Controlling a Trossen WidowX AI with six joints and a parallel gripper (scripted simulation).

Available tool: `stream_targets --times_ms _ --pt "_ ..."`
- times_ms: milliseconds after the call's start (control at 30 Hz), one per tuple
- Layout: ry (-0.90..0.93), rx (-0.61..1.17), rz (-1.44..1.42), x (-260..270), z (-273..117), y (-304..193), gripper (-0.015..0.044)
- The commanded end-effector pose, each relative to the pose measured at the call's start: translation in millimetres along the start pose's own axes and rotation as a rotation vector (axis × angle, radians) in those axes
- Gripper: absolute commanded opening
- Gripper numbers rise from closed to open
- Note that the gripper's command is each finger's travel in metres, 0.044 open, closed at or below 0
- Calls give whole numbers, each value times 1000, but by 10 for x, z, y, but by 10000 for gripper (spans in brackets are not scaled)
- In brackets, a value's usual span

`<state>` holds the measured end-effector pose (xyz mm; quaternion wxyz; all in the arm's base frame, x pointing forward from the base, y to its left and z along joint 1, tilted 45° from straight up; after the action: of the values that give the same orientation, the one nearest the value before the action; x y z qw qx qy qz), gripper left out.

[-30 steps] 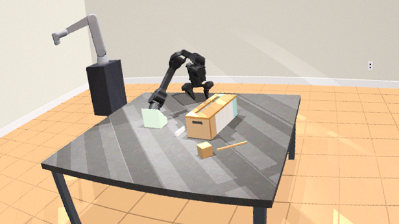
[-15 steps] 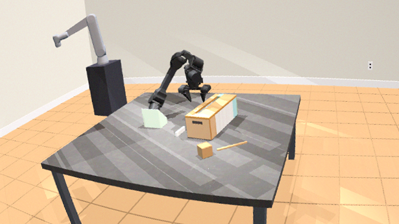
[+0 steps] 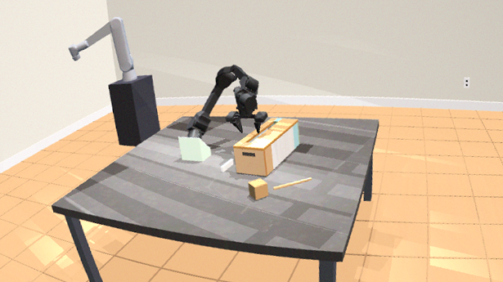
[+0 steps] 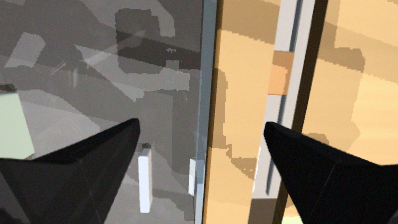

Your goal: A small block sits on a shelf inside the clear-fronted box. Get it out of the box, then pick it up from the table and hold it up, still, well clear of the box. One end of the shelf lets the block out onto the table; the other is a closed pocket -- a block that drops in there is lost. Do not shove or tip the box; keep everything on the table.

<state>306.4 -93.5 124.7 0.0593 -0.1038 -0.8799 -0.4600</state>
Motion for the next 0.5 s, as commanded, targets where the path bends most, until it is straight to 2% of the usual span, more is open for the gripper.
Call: stream_targets --times_ms 0,467 --pt "8 -8 12 -1 83 -16 400" --pt "16 -14 18 -33 306 -46 400"
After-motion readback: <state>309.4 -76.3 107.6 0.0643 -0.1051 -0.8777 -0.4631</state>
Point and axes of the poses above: the point midway between the two fingers, 35 mm back from their tips, its own z axis out along the fingers, its own x axis across the jaws, y = z × x, the point moved 8 cm from there along -z, back along the fingers, and after that the axes turned 13 degrees about z, right-handed, at the moved point
